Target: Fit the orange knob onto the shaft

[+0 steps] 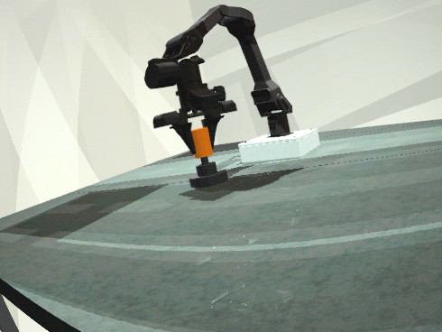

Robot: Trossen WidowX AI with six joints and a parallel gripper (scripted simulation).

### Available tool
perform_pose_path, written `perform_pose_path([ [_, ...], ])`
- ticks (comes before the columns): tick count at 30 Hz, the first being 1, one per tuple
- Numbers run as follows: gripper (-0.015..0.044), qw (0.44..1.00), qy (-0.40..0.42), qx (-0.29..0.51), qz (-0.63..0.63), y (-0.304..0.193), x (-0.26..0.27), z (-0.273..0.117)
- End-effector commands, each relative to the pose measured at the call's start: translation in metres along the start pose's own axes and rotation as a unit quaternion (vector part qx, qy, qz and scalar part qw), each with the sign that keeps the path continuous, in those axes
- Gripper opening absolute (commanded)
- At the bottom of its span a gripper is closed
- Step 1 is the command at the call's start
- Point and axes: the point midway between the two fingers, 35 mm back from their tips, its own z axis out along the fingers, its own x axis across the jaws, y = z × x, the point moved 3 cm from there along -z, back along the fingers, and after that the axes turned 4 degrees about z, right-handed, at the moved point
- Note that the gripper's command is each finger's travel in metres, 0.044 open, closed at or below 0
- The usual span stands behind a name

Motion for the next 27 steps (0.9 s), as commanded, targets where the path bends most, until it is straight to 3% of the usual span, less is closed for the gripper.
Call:
perform_pose_path([
  [1, 0.0, 1.0, 0.0, 0.0, -0.004, 0.0003, 0.0, -0.0033],
  [11, 0.0, 0.994, 0.0, 0.0, -0.108, -0.0006, -0.0004, -0.0016],
  [27, 0.0, 0.994, 0.0, 0.0, -0.108, 0.0002, -0.0003, 0.0008],
])
